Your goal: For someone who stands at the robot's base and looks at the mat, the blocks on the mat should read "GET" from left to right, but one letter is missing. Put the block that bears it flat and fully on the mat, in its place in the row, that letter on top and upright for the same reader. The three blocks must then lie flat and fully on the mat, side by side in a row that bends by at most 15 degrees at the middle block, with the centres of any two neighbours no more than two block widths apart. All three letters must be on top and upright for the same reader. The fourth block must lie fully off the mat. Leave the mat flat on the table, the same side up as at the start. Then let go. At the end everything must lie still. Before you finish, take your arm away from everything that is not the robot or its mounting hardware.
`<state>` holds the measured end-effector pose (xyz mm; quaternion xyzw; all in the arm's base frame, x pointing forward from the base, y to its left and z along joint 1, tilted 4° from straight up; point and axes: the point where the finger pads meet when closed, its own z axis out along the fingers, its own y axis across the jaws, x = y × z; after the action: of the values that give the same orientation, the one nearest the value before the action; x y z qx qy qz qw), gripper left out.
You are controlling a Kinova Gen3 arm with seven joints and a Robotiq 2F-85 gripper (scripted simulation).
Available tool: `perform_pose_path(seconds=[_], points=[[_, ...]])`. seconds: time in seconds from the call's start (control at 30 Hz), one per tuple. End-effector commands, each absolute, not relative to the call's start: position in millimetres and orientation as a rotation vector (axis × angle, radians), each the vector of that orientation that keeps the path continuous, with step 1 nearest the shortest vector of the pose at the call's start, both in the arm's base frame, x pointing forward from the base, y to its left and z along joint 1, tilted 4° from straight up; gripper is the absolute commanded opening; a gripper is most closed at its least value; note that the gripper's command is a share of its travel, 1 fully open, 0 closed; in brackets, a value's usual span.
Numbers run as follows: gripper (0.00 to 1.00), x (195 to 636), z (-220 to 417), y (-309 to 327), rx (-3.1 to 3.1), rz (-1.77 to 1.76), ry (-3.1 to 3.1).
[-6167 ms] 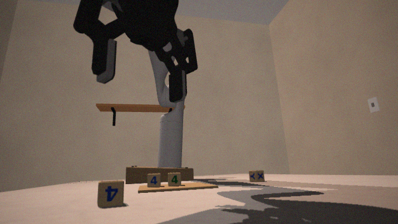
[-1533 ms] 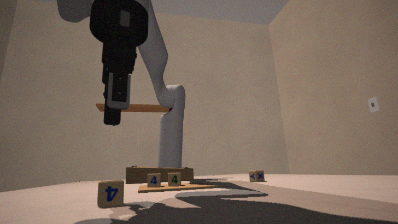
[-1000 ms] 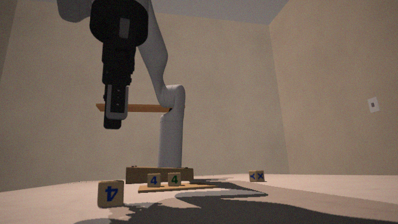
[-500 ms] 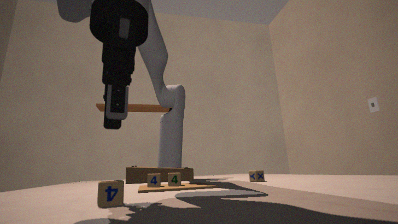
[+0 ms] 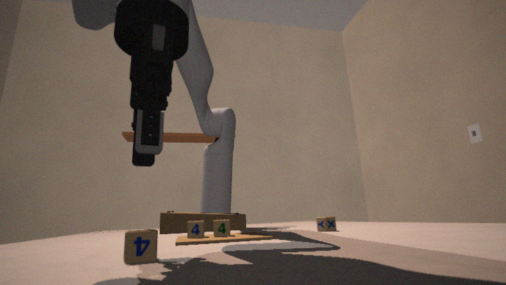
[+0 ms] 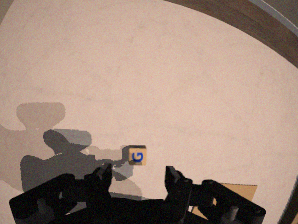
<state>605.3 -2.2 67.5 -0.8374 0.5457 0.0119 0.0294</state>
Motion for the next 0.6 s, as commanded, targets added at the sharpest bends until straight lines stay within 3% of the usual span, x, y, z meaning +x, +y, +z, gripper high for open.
perform_pose_path(seconds=[0.0, 0.57], points=[[0.62, 606, 63, -3, -2.590, 0.033, 1.674], [0.62, 606, 44, -2, -2.588, 0.031, 1.672]])
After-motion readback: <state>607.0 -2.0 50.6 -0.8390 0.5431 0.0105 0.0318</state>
